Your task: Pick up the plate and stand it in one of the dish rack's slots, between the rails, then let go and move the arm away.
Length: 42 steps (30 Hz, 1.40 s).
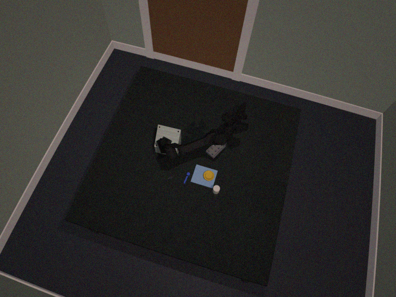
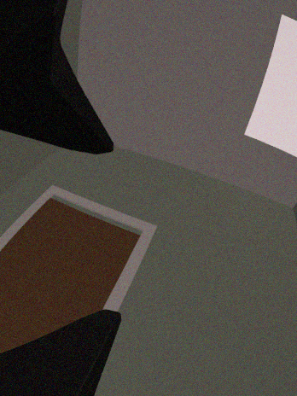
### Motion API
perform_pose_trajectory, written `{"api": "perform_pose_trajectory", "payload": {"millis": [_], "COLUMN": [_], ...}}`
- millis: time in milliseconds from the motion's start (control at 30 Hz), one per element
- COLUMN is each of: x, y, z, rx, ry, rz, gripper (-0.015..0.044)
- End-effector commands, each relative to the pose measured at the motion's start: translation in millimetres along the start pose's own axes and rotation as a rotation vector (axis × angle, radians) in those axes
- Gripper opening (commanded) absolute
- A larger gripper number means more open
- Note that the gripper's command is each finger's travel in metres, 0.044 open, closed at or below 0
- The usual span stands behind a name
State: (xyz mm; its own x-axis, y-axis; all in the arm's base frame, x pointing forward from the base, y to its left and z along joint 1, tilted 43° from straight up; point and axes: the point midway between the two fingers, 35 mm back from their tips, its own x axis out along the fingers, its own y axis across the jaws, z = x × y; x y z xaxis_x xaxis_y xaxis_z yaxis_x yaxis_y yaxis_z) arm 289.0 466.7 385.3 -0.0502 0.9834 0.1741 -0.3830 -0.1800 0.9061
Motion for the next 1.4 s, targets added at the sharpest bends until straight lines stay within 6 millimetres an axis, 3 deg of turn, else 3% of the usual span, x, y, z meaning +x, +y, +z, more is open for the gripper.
{"api": "perform_pose_trajectory", "payload": {"millis": [0, 333, 700, 1033, 1367], "x": [-12, -48, -105, -168, -238], "y": [-22, -81, -142, -191, -228], "z": [14, 43, 62, 66, 57], "rx": [-0.006, -0.032, -0.069, -0.104, -0.135], "ry": [-0.075, -0.233, -0.356, -0.41, -0.399], "rz": [-0.085, -0.322, -0.621, -0.919, -1.231], "gripper": [0.04, 0.04, 0.04, 0.04, 0.04]}}
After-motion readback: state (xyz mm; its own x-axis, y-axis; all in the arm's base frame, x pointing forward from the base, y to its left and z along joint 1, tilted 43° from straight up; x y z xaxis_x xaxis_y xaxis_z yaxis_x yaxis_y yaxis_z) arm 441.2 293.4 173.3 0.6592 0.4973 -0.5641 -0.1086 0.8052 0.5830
